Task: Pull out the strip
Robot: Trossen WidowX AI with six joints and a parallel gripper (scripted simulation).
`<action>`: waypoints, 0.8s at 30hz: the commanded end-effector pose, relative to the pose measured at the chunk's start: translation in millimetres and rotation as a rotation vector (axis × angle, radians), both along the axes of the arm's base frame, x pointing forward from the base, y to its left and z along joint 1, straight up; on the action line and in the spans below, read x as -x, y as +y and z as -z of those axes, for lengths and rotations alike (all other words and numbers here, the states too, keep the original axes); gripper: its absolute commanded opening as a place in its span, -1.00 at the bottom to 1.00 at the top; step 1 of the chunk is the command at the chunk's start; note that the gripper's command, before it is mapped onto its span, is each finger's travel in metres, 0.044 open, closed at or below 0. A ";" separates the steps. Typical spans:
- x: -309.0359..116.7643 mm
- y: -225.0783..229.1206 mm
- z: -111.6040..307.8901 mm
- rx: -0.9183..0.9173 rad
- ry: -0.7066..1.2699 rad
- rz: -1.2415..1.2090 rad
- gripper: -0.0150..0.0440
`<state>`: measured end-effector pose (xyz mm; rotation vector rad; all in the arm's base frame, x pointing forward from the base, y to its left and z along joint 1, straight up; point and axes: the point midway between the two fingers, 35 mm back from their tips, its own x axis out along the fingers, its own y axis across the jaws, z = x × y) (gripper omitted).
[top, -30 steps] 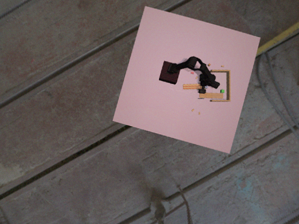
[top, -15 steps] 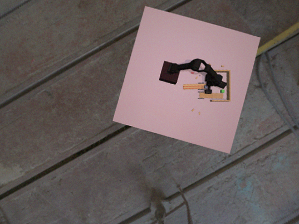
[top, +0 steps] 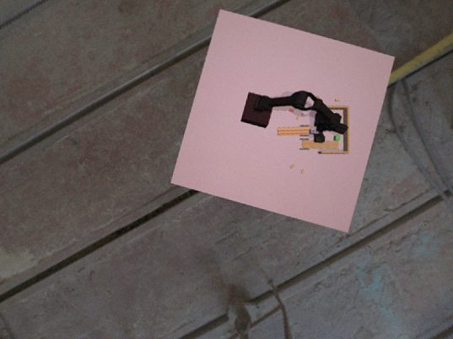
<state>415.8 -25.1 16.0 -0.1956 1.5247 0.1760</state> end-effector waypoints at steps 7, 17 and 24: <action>-1.6 -0.3 16.1 0.002 0.000 0.004 0.36; -1.9 -0.7 32.4 0.002 0.000 0.004 0.36; -1.7 -0.9 43.8 0.002 0.000 0.004 0.36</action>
